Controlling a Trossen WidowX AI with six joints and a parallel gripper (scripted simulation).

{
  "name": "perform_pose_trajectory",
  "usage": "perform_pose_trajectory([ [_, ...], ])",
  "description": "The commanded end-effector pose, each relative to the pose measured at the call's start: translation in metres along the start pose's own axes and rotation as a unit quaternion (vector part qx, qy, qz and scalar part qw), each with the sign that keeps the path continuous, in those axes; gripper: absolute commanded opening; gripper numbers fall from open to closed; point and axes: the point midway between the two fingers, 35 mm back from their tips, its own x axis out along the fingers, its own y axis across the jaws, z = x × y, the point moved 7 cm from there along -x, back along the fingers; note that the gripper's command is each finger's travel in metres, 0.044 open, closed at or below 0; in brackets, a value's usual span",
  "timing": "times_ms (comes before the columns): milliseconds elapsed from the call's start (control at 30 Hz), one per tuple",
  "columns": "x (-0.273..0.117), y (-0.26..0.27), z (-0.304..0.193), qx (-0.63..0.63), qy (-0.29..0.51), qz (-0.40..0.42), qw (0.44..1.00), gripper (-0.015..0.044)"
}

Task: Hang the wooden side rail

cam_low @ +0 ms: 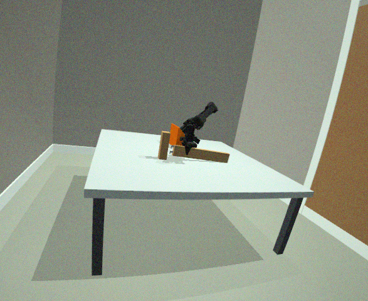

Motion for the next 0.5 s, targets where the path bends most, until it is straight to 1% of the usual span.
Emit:
perform_pose_trajectory([
  [0,-0.0025,-0.0006,-0.0031,0.001,0.002,-0.003,1.000,0.0000],
  [467,-0.0038,0.0004,-0.0046,0.001,0.002,-0.003,1.000,0.0000],
])
